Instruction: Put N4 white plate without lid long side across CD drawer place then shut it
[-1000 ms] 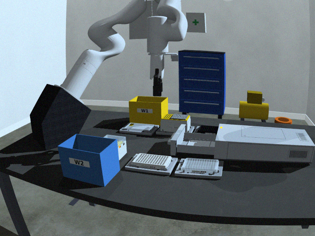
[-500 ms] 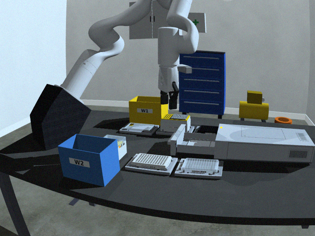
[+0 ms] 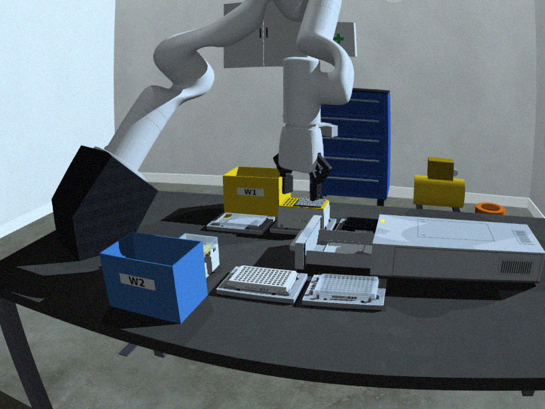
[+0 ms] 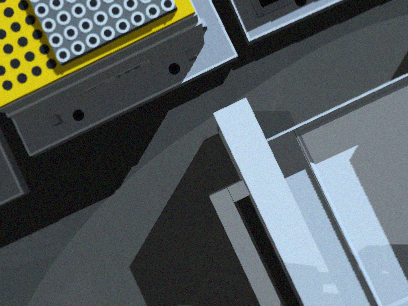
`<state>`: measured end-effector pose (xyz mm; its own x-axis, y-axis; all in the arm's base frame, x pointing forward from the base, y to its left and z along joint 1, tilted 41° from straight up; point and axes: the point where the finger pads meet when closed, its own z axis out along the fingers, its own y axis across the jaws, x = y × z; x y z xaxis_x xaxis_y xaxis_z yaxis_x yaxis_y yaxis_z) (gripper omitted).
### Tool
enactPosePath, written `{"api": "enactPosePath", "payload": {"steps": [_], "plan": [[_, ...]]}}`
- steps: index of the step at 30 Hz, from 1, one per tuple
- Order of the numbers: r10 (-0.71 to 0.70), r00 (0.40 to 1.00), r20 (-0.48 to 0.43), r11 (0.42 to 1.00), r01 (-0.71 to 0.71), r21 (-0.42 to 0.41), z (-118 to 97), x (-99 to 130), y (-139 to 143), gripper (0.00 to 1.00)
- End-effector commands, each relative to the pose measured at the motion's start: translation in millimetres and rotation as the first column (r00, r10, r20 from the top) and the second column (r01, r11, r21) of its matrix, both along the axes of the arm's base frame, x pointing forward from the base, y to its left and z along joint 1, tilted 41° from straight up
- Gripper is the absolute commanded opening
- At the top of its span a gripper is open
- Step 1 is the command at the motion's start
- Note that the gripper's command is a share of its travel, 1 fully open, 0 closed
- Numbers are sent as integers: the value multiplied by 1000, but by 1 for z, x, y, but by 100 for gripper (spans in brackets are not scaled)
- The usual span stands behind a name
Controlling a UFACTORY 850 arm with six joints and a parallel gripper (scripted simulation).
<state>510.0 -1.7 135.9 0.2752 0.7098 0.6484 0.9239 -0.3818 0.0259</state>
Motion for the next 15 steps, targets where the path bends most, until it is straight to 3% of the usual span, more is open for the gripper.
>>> {"api": "enactPosePath", "payload": {"steps": [1,10,15], "plan": [[101,990,101,994,-98,-39,0,1,0,88],[333,909,253,941,-300,-158,0,1,0,88],[340,904,257,938,-307,-163,0,1,0,88]]}}
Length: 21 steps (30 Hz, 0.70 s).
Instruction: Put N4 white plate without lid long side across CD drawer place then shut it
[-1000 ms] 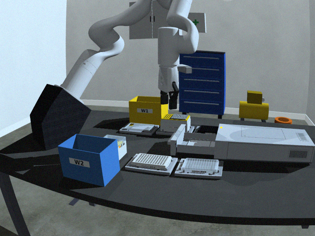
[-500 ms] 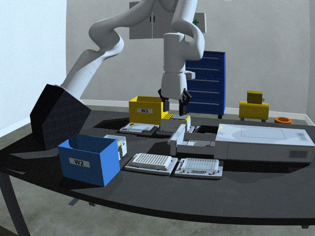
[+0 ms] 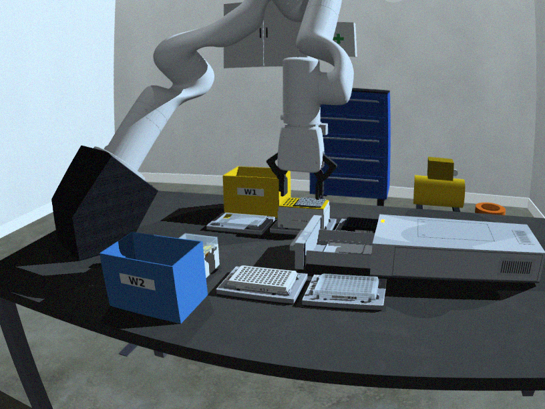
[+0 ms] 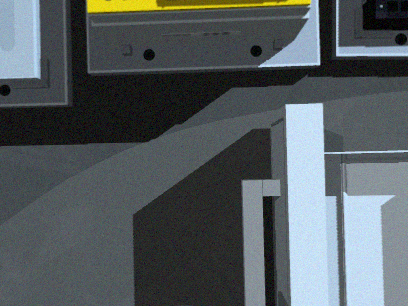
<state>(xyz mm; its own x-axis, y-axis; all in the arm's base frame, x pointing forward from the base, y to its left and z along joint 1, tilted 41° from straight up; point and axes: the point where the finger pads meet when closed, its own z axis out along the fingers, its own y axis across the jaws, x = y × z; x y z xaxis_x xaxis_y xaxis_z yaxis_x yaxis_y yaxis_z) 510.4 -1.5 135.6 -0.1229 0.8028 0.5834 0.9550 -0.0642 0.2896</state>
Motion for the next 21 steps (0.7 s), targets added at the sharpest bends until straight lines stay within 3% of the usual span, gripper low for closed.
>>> {"api": "enactPosePath", "payload": {"steps": [1,21], "plan": [[22,999,36,1000,-21,-7,1,1,-1,88],[22,999,36,1000,-21,-7,-16,7,12,88]]}}
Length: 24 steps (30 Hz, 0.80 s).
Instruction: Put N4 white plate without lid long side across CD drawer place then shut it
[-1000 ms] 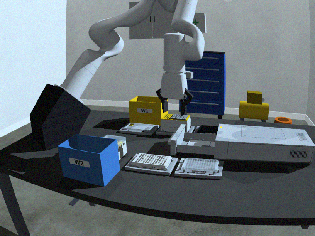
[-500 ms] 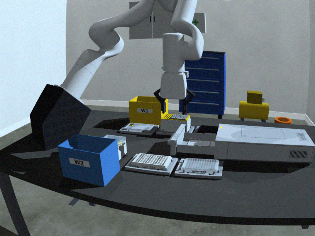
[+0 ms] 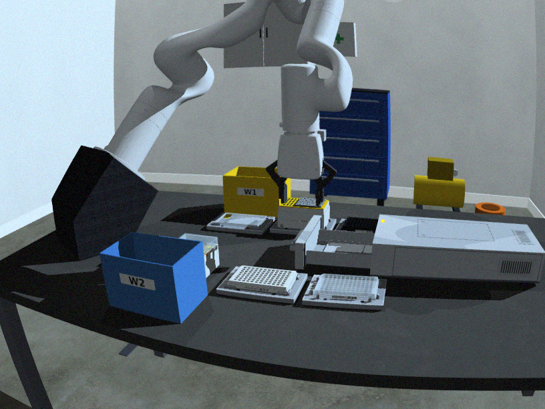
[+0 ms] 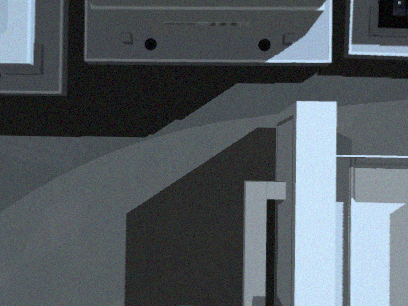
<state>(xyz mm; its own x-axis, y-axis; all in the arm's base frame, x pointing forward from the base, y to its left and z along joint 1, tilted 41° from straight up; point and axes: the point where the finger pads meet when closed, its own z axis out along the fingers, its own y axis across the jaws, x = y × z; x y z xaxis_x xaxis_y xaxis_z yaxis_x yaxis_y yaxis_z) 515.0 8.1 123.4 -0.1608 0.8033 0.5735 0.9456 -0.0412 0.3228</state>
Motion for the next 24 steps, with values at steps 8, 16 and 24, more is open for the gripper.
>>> {"api": "enactPosePath", "payload": {"steps": [8,16,24], "plan": [[-1,1000,2,1000,1,0,-14,6,11,88],[-1,1000,2,1000,1,0,-21,9,17,88],[-1,1000,2,1000,1,0,-31,13,25,88]]}}
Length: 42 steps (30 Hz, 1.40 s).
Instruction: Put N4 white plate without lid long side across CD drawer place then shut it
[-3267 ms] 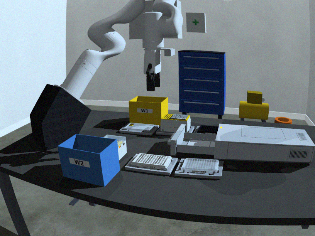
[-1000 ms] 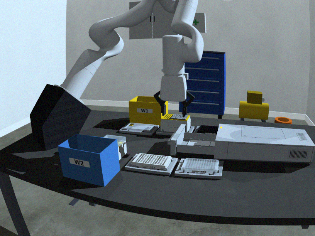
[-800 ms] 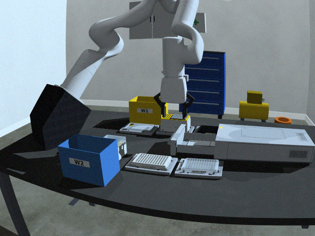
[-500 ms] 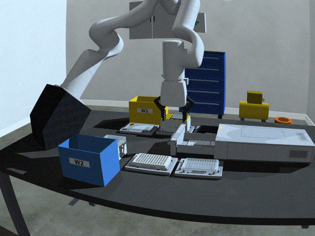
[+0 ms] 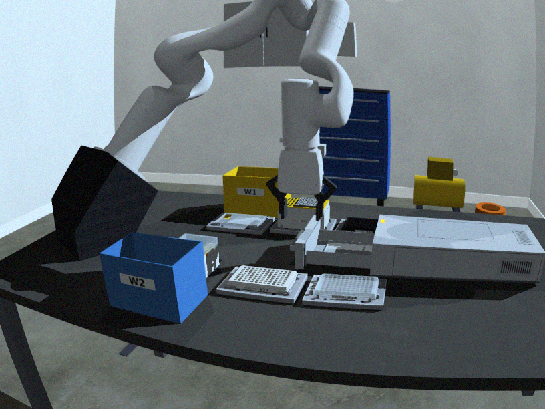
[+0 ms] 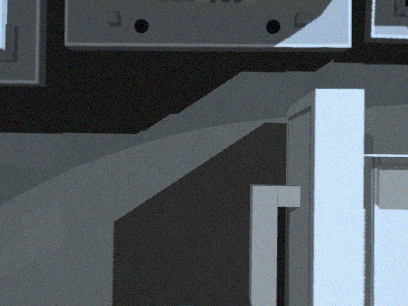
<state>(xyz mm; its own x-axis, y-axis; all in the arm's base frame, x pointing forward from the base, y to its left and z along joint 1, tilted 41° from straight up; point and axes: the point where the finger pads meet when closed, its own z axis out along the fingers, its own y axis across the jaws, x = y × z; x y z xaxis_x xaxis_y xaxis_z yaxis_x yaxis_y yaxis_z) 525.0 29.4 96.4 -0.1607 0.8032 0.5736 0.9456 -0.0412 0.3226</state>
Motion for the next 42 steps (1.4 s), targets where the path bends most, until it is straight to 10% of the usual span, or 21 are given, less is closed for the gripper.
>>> {"api": "enactPosePath", "payload": {"steps": [1,42], "plan": [[-1,1000,2,1000,1,0,-5,3,4,88],[-1,1000,2,1000,1,0,-31,3,22,88]]}}
